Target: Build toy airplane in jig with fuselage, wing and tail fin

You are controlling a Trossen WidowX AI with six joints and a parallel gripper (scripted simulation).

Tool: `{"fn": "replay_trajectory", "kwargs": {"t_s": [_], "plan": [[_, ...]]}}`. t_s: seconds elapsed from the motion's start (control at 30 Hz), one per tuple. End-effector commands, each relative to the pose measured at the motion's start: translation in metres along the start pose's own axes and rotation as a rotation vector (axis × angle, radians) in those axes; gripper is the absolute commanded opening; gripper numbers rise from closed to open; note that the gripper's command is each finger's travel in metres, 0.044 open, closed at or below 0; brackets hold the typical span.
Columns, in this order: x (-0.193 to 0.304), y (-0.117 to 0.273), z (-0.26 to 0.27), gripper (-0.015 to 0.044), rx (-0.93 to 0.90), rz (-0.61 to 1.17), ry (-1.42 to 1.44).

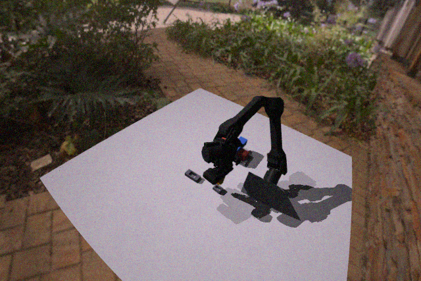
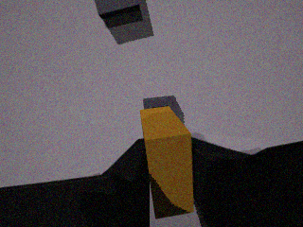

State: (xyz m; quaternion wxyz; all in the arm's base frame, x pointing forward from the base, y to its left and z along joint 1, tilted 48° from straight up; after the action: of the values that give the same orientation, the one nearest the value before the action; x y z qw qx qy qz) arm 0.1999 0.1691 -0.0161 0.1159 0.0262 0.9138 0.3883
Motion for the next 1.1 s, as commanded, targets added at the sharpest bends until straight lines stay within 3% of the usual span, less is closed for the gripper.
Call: {"fn": "replay_trajectory", "kwargs": {"t_s": [0.0,0.73,1.07], "plan": [[0.000,0.013,0.002,0.0000,0.002,0.005,-0.004],[0.005,0.079,-0.003,0.0000,0.054,0.021,0.002],[-0.011,0.082,-0.011,0.0000,0.040,0.026,0.012]]}}
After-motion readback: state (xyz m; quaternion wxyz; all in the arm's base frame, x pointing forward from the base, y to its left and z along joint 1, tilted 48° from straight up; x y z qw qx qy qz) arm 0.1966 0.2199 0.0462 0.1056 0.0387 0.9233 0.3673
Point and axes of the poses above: the point midway between the two fingers, 35 mm back from their tips, its own y axis back along the fingers, its own z axis across the jaws, x = y × z, the point moved 7 cm from there along y, back along the fingers, and after that the axes turned 4 degrees about -y, right-handed, at the moved point
